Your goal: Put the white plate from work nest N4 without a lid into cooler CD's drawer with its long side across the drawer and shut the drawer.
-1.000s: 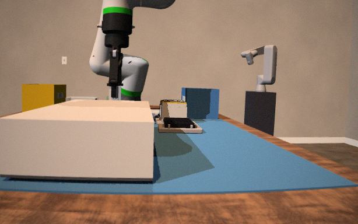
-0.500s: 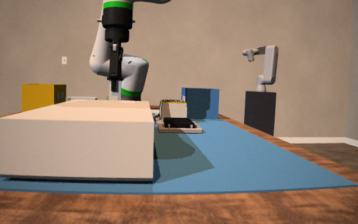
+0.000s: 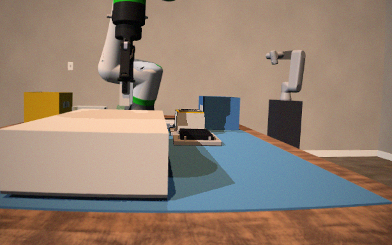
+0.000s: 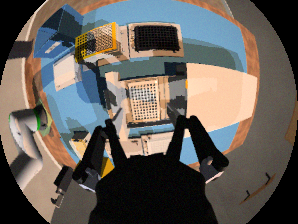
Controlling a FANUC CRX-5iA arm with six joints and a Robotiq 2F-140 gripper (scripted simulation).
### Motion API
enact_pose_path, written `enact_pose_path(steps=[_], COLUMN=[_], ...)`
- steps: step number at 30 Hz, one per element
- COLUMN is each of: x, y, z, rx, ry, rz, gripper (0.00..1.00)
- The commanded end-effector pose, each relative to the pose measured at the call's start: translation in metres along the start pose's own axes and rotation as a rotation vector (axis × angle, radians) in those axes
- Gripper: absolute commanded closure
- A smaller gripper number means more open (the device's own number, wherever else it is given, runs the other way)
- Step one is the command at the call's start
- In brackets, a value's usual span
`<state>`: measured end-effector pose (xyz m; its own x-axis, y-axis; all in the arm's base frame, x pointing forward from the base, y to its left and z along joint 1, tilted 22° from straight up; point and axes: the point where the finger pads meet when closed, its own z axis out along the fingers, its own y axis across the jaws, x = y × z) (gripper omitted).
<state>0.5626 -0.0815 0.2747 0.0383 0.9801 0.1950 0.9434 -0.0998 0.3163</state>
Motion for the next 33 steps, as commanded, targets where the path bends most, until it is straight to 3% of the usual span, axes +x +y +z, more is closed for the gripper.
enact_pose_path(steps=[1, 33], x=[0.000, 0.000], y=[0.000, 0.000], z=[-0.005, -0.043], rx=[0.000, 0.000], ry=[0.000, 0.000], rz=[0.000, 0.000], gripper=[0.34, 0.34])
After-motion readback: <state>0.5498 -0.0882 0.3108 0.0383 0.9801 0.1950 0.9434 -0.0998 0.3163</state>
